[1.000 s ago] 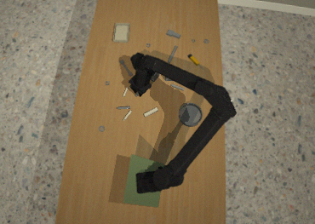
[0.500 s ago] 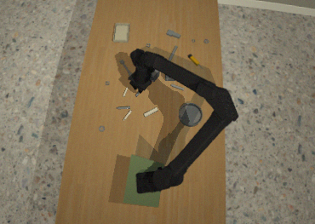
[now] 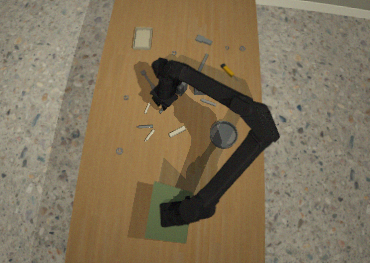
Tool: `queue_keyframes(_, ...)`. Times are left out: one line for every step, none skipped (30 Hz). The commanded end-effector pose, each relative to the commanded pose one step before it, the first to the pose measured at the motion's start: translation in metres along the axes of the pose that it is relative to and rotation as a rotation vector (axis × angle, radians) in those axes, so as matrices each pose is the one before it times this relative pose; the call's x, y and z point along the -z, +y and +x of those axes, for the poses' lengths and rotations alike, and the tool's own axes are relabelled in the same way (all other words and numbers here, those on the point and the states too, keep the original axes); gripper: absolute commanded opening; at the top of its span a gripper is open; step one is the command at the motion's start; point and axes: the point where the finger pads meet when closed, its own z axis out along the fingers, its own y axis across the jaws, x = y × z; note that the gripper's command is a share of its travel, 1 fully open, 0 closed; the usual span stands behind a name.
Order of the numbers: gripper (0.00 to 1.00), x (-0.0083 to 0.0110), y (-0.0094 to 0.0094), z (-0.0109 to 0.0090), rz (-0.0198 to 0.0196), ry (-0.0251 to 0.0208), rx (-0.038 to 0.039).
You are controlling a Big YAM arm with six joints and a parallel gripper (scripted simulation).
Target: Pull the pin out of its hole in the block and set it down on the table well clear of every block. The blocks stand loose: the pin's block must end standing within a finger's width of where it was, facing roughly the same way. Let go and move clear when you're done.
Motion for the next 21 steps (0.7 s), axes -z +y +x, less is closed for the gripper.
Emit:
queue_keyframes(0.32,0.02562,0.01223,-0.00609,-0.03486,-0.03323,-0.00749)
queue_keyframes(0.32,0.00000,0.00000,0.00000,0.00000,0.00000,0.00000)
queue_keyframes(0.32,0.00011,0.00009,-0.00006,-0.00018,-0.00015,-0.00004)
queue_keyframes(0.32,0.00063,0.00048,-0.00033,-0.00103,-0.00086,-0.00025)
queue_keyframes(0.32,0.00129,0.00099,-0.00068,-0.00213,-0.00177,-0.00051)
queue_keyframes(0.32,0.00181,0.00138,-0.00095,-0.00298,-0.00248,-0.00071)
queue_keyframes(0.32,0.00200,0.00153,-0.00105,-0.00330,-0.00273,-0.00078)
queue_keyframes(0.32,0.00181,0.00138,-0.00094,-0.00299,-0.00246,-0.00070)
queue_keyframes(0.32,0.00130,0.00099,-0.00067,-0.00214,-0.00176,-0.00050)
queue_keyframes(0.32,0.00063,0.00048,-0.00033,-0.00104,-0.00085,-0.00024)
queue_keyframes(0.32,0.00011,0.00009,-0.00006,-0.00019,-0.00015,-0.00004)
queue_keyframes(0.32,0.00000,0.00000,0.00000,0.00000,0.00000,0.00000)
queue_keyframes(0.32,0.00000,0.00000,0.00000,0.00000,0.00000,0.00000)
queue_keyframes(0.32,0.00000,0.00000,0.00000,0.00000,0.00000,0.00000)
queue_keyframes(0.32,0.00000,0.00000,0.00000,0.00000,0.00000,0.00000)
queue_keyframes(0.32,0.00000,0.00000,0.00000,0.00000,0.00000,0.00000)
queue_keyframes(0.32,0.00000,0.00000,0.00000,0.00000,0.00000,0.00000)
queue_keyframes(0.32,0.00000,0.00000,0.00000,0.00000,0.00000,0.00000)
queue_keyframes(0.32,0.00000,0.00000,0.00000,0.00000,0.00000,0.00000)
queue_keyframes(0.32,0.00009,0.00001,0.00000,-0.00003,-0.00002,-0.00001)
queue_keyframes(0.32,0.00057,0.00007,0.00002,-0.00020,-0.00011,-0.00008)
